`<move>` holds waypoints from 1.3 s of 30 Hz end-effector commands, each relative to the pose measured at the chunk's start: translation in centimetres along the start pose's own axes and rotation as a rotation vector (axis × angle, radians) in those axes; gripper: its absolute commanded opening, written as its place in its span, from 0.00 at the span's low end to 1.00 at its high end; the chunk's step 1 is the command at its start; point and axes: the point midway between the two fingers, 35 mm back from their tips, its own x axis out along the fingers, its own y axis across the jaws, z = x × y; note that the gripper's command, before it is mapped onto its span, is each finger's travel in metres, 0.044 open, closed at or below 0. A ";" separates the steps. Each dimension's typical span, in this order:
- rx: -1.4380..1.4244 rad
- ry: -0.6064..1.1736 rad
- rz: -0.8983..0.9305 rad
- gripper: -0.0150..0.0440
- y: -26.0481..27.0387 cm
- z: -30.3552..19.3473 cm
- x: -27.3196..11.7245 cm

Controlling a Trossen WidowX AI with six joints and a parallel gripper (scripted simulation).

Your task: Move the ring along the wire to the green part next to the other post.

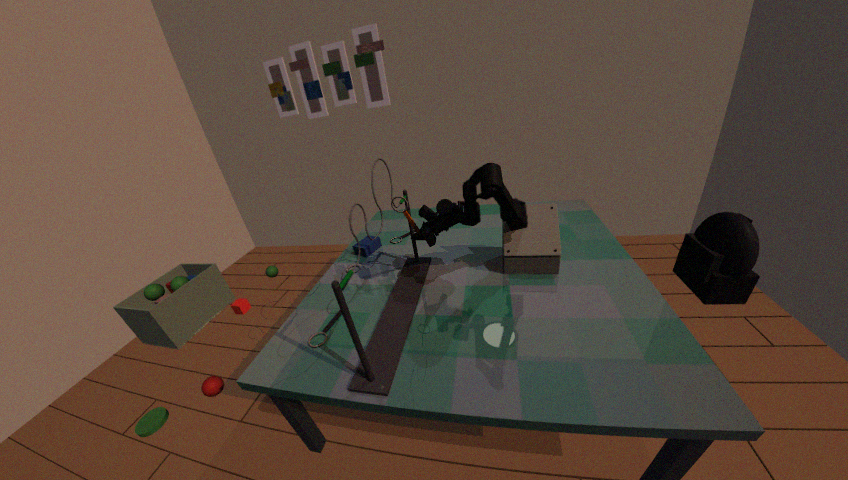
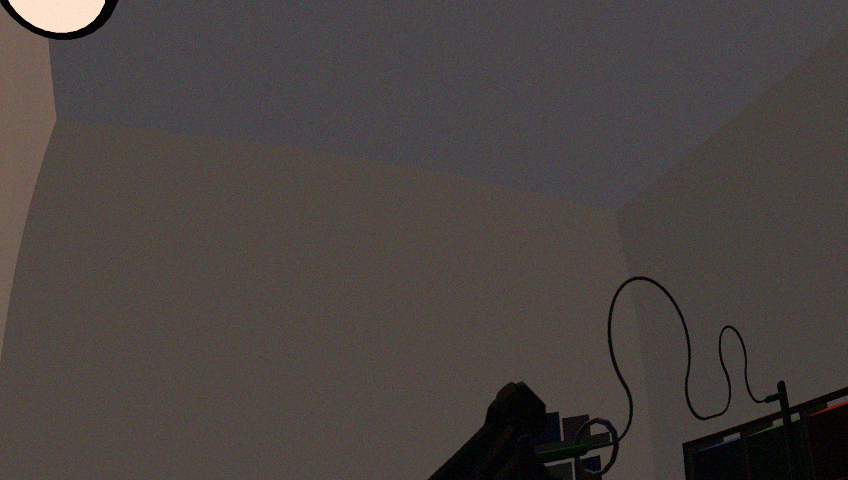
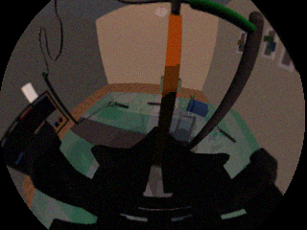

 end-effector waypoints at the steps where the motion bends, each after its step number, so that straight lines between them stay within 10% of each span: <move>1: -0.006 -0.001 -0.005 0.00 -0.7 0.0 -0.1; 39: -0.035 0.003 -0.004 0.00 -3.2 -1.5 0.2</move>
